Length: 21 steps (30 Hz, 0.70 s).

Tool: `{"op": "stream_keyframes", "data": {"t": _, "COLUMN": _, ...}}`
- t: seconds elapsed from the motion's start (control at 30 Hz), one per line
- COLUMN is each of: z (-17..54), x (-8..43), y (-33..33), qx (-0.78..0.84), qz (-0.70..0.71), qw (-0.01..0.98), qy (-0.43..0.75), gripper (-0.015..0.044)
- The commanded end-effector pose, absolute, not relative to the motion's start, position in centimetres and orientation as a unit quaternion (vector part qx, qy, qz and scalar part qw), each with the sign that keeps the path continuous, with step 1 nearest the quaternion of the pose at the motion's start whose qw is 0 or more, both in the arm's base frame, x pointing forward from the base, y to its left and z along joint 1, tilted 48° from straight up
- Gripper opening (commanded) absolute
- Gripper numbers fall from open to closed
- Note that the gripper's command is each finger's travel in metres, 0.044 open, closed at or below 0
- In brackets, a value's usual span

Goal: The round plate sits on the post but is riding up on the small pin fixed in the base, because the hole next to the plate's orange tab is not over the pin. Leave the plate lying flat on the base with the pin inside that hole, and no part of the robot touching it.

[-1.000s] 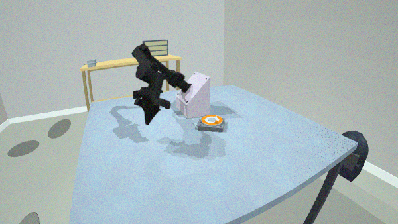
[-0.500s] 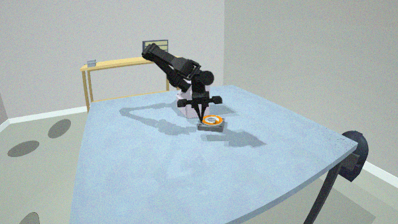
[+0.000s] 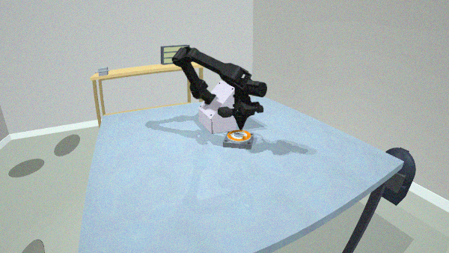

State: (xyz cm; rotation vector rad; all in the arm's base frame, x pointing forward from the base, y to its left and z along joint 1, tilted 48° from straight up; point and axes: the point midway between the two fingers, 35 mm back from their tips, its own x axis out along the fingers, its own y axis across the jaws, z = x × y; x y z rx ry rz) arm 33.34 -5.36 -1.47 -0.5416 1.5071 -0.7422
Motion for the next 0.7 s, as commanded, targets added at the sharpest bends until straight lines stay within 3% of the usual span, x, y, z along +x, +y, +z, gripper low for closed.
{"op": "stream_keyframes", "data": {"t": 0.0, "z": -3.0, "x": 33.0, "y": -6.8, "qx": -0.240, "qz": -0.324, "qw": 0.630, "qy": 0.664, "gripper": 0.0000}}
{"op": "stream_keyframes", "data": {"t": 0.67, "z": -5.6, "x": 33.5, "y": -7.4, "qx": -0.241, "qz": -0.325, "qw": 0.630, "qy": 0.664, "gripper": 0.0000}}
